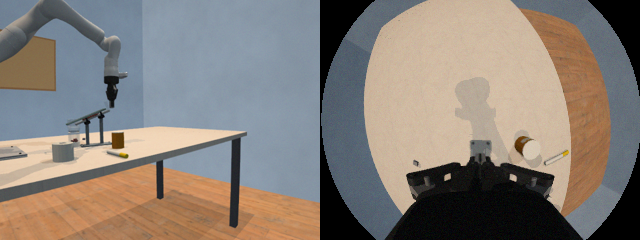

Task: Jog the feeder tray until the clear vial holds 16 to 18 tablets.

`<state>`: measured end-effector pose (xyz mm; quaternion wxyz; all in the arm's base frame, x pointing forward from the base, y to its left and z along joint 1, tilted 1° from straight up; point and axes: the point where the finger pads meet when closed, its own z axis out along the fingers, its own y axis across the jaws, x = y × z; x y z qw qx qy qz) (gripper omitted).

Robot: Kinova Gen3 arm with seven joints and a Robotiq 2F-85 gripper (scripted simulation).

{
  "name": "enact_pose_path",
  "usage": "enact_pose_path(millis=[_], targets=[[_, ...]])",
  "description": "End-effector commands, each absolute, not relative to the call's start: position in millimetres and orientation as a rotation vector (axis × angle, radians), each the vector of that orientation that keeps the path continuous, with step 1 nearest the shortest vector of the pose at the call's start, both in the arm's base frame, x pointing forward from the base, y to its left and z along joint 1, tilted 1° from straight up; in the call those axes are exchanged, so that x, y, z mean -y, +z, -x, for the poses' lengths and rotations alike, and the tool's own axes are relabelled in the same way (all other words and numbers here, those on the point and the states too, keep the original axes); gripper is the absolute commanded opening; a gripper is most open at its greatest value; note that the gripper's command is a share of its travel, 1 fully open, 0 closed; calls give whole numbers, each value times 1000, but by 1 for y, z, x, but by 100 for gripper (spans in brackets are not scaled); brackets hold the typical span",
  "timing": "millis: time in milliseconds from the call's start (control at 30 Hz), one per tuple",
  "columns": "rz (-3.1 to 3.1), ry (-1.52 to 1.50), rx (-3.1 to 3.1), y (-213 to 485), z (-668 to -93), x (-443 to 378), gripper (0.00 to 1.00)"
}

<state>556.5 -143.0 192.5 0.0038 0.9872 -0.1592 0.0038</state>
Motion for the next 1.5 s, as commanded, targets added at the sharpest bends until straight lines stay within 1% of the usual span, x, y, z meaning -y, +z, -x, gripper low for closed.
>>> enact_pose_path(millis=[0,367,800,1167,1467], targets=[[-3091,12,498,193,-546,142,0],[-3091,12,498,190,-540,139,0],[-3091,12,498,200,-565,148,0],[-3091,12,498,200,-564,147,0],[-3091,12,498,193,-546,142,0]])
